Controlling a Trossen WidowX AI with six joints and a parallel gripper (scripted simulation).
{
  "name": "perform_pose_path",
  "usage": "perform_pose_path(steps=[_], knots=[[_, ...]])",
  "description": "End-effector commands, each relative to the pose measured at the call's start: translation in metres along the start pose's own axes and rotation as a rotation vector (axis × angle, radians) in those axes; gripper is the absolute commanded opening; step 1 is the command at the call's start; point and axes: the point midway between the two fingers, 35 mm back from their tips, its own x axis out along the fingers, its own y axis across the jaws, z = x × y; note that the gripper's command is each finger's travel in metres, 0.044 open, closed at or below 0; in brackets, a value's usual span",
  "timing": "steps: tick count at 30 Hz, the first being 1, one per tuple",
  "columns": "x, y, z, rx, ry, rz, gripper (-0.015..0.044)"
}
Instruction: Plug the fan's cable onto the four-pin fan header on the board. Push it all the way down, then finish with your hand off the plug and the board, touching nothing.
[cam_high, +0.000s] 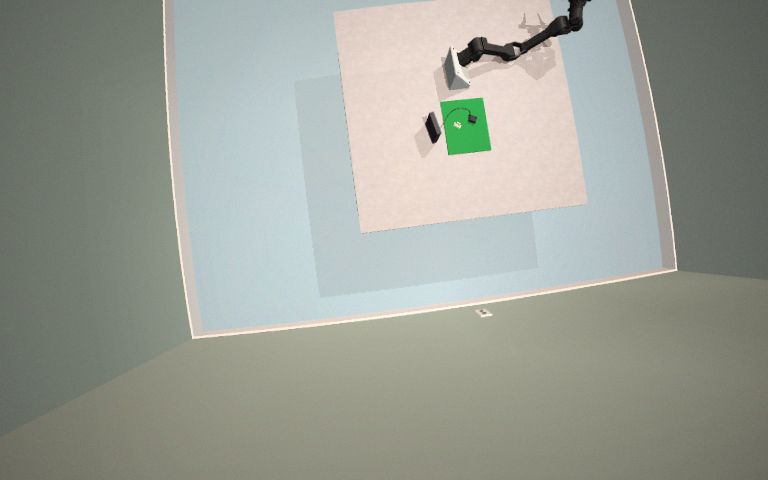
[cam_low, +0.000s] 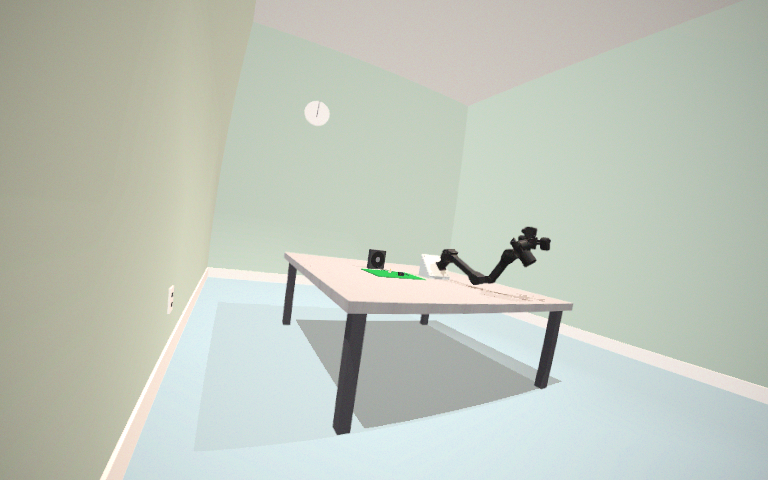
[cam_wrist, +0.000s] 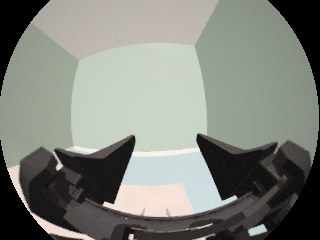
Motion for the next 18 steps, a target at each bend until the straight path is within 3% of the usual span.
perform_pose_path(steps=[1,4,13,18], knots=[[0.0,0.0,0.0,0.0,0.0,0.0,0.0426],[0.0,0.0,0.0,0.0,0.0,0.0,0.044],[0.014,0.035,0.108,0.054,-0.242,0.014,0.021],[0.012,0.07,0.165,0.033,-0.415,0.075,0.021]])
